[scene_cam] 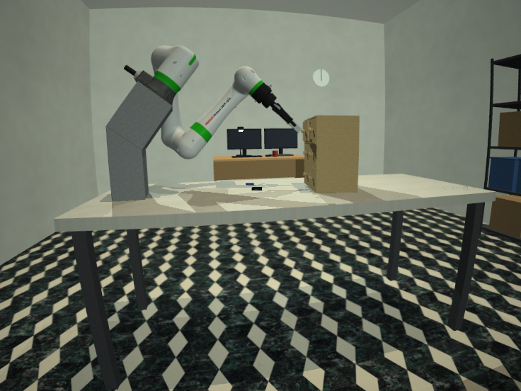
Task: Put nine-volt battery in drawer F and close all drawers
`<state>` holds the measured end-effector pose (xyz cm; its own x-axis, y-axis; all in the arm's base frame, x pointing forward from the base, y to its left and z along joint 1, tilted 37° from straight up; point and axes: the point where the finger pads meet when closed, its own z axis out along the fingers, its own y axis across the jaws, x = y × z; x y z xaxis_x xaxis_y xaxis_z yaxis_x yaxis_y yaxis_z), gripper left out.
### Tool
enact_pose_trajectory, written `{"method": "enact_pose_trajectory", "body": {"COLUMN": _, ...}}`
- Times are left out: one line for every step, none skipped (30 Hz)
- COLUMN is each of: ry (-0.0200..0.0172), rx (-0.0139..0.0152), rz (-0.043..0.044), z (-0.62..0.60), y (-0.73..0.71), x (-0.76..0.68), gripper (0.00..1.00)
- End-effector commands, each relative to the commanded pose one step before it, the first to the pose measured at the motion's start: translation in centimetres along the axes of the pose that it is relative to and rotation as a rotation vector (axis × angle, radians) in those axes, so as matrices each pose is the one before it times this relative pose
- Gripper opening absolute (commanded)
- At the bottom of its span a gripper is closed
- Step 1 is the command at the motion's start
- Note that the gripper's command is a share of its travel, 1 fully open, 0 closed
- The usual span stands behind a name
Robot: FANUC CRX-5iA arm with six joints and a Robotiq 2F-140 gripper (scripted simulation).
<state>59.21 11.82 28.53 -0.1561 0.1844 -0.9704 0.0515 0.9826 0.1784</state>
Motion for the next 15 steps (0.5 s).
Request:
{"method": "enact_pose_trajectory", "body": {"ry": -0.00024, "rx": -0.00011, "rz": 0.00001, "z": 0.185, "y": 0.004, "x": -0.208, "gripper": 0.00}}
{"method": "enact_pose_trajectory", "body": {"ry": 0.00000, "rx": 0.00000, "rz": 0.00000, "z": 0.000, "y": 0.000, "x": 0.000, "gripper": 0.00}}
{"method": "enact_pose_trajectory", "body": {"ry": 0.00000, "rx": 0.00000, "rz": 0.00000, "z": 0.047, "y": 0.000, "x": -0.047, "gripper": 0.00}}
{"method": "enact_pose_trajectory", "body": {"ry": 0.00000, "rx": 0.00000, "rz": 0.00000, "z": 0.043, "y": 0.000, "x": -0.043, "gripper": 0.00}}
{"method": "enact_pose_trajectory", "body": {"ry": 0.00000, "rx": 0.00000, "rz": 0.00000, "z": 0.039, "y": 0.000, "x": -0.038, "gripper": 0.00}}
{"method": "enact_pose_trajectory", "body": {"ry": 0.00000, "rx": 0.00000, "rz": 0.00000, "z": 0.034, "y": 0.000, "x": -0.034, "gripper": 0.00}}
{"method": "enact_pose_trajectory", "body": {"ry": 0.00000, "rx": 0.00000, "rz": 0.00000, "z": 0.030, "y": 0.000, "x": -0.031, "gripper": 0.00}}
{"method": "enact_pose_trajectory", "body": {"ry": 0.00000, "rx": 0.00000, "rz": 0.00000, "z": 0.027, "y": 0.000, "x": -0.027, "gripper": 0.00}}
{"method": "enact_pose_trajectory", "body": {"ry": 0.00000, "rx": 0.00000, "rz": 0.00000, "z": 0.023, "y": 0.000, "x": -0.023, "gripper": 0.00}}
{"method": "enact_pose_trajectory", "body": {"ry": 0.00000, "rx": 0.00000, "rz": 0.00000, "z": 0.020, "y": 0.000, "x": -0.020, "gripper": 0.00}}
{"method": "enact_pose_trajectory", "body": {"ry": 0.00000, "rx": 0.00000, "rz": 0.00000, "z": 0.016, "y": 0.000, "x": -0.017, "gripper": 0.00}}
{"method": "enact_pose_trajectory", "body": {"ry": 0.00000, "rx": 0.00000, "rz": 0.00000, "z": 0.013, "y": 0.000, "x": -0.014, "gripper": 0.00}}
{"method": "enact_pose_trajectory", "body": {"ry": 0.00000, "rx": 0.00000, "rz": 0.00000, "z": 0.011, "y": 0.000, "x": -0.011, "gripper": 0.00}}
{"method": "enact_pose_trajectory", "body": {"ry": 0.00000, "rx": 0.00000, "rz": 0.00000, "z": 0.008, "y": 0.000, "x": -0.008, "gripper": 0.00}}
{"method": "enact_pose_trajectory", "body": {"ry": 0.00000, "rx": 0.00000, "rz": 0.00000, "z": 0.006, "y": 0.000, "x": -0.006, "gripper": 0.00}}
